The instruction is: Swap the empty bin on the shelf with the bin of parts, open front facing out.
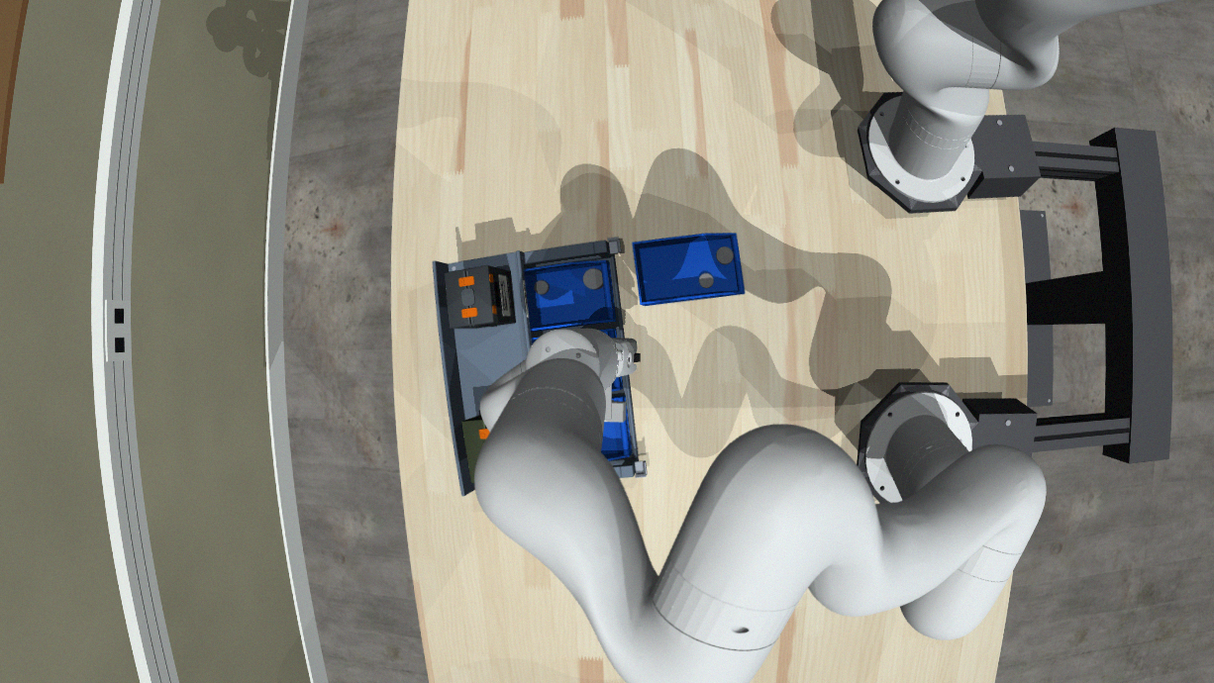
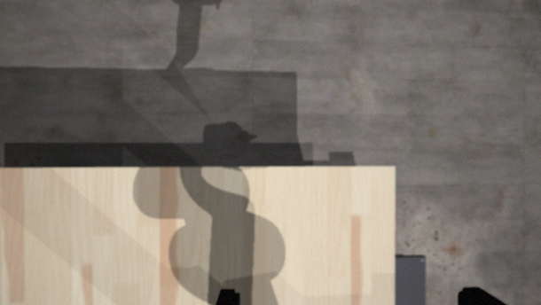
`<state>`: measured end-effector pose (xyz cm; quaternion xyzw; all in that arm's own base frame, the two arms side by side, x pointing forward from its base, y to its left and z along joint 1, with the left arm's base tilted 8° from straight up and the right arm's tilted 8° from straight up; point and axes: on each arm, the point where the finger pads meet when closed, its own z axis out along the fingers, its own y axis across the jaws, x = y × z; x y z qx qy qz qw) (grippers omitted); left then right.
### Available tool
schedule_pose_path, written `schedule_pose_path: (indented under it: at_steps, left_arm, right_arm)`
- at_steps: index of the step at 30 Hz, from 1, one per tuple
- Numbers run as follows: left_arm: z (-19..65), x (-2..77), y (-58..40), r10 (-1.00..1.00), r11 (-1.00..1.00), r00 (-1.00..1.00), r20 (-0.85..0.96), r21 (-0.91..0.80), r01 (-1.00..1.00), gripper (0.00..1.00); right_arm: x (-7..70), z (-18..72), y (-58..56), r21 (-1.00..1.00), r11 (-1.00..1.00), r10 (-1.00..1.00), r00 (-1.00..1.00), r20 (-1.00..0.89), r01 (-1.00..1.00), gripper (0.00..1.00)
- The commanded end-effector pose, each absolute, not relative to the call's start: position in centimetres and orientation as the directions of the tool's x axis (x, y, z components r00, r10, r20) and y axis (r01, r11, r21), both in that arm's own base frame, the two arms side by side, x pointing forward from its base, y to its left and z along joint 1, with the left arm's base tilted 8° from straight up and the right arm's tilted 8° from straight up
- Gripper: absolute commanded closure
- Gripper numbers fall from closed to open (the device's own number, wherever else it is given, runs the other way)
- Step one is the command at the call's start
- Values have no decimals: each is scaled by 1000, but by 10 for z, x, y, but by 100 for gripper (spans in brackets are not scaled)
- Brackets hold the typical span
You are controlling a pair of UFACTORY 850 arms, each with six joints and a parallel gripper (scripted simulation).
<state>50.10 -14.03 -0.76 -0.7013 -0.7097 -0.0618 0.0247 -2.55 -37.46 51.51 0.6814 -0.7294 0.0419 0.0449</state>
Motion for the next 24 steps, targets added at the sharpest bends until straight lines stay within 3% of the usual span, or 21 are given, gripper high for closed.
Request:
schedule_pose_path:
  at_steps: [1,4,5,24]
  left_arm:
    - [-7,510,-132,985,116,-125,119,78,990,100]
    - [-8,510,-131,984,125,-134,119,80,989,100]
    - [-8,510,-131,984,125,-134,119,80,989,5]
    - [-8,510,-131,984,125,-134,119,80,989,5]
  right_arm:
    - [-26,516,-375,0,68,-990,-67,125,-998,0]
    - [-26,516,-375,0,68,-990,-67,125,-998,0]
    - [-26,516,-375,0,68,-990,-67,125,-998,0]
    - [-26,516,-375,0,68,-990,-67,125,-998,0]
